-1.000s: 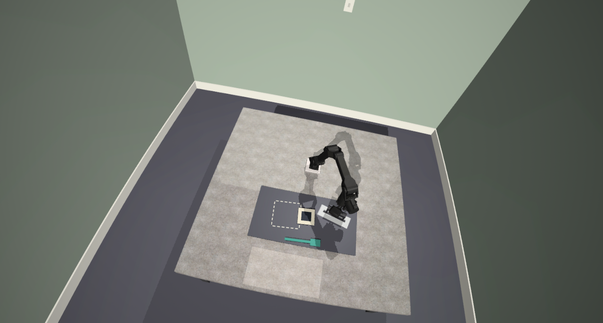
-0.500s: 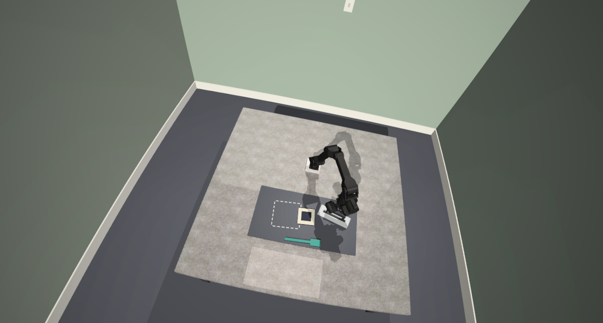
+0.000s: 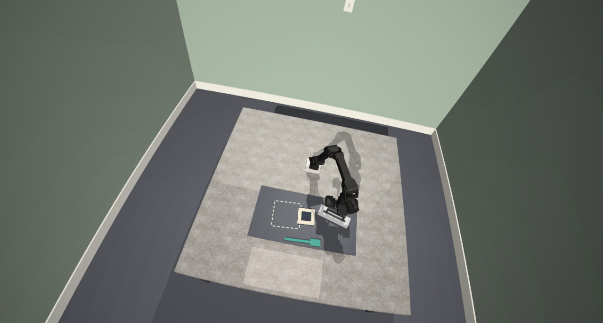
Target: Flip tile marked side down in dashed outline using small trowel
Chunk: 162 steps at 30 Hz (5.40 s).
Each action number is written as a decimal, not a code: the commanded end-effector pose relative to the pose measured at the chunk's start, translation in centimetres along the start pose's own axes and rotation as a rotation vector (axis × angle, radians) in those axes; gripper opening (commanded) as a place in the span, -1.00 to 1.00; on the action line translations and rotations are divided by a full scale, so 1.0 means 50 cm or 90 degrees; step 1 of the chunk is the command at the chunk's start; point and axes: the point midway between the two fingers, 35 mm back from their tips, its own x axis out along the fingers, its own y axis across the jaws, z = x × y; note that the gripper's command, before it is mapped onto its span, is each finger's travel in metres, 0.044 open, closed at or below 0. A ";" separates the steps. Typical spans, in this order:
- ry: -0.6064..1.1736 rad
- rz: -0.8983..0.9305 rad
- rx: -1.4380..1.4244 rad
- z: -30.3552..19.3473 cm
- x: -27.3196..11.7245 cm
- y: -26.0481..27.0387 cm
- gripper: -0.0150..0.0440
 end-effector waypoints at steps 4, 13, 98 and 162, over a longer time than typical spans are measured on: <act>-0.001 0.000 0.161 0.001 -0.002 0.000 0.42; -0.001 0.000 0.359 0.002 -0.003 0.000 0.42; -0.001 0.002 1.232 0.005 0.090 0.002 -0.05; -0.002 0.001 0.988 0.005 0.090 0.002 0.42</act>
